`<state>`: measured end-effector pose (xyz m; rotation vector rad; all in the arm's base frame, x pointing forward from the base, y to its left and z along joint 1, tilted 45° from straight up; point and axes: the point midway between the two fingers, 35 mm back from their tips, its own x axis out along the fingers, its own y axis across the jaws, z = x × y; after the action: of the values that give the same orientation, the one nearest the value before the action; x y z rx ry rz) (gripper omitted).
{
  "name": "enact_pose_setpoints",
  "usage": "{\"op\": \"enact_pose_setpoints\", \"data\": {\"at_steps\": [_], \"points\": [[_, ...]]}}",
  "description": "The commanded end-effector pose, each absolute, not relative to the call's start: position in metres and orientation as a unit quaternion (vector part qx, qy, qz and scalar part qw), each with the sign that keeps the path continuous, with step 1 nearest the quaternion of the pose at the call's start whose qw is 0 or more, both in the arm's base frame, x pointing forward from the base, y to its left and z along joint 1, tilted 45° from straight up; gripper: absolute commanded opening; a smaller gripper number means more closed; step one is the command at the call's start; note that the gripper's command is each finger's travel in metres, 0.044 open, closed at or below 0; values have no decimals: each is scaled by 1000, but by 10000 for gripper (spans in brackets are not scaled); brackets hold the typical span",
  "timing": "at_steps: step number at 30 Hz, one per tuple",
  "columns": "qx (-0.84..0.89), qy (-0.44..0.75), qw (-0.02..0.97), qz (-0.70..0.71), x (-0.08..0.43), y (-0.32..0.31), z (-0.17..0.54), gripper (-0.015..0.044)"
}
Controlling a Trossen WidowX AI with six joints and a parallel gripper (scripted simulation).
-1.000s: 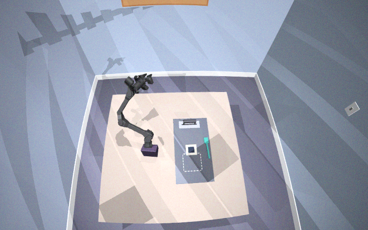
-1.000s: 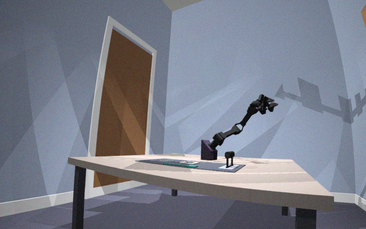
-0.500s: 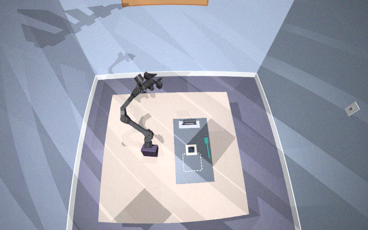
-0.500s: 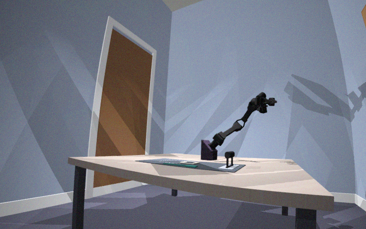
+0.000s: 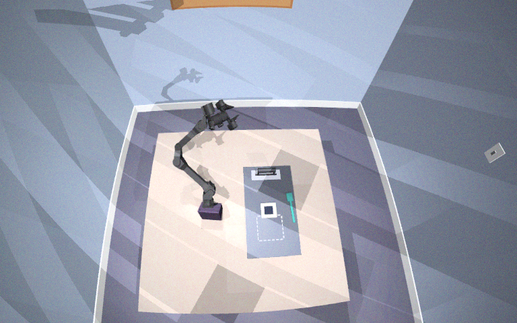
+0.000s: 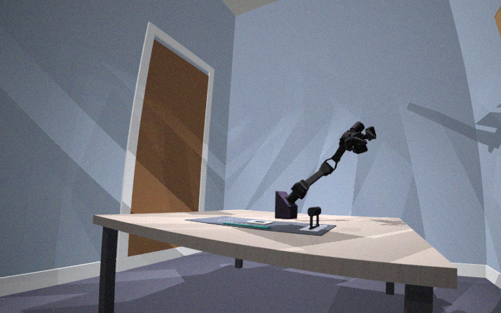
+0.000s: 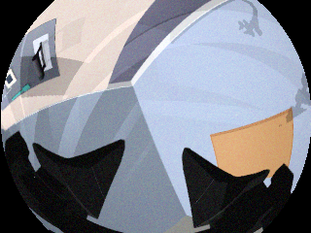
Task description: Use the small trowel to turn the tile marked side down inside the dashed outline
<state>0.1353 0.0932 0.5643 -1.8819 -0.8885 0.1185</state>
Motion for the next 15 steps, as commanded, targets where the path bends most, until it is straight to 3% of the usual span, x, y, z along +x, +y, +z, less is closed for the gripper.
{"op": "enact_pose_setpoints", "data": {"at_steps": [1,15], "points": [[-760,-345,547,72,150,90,558,270],[-676,-265,662,187,215,90,523,270]]}}
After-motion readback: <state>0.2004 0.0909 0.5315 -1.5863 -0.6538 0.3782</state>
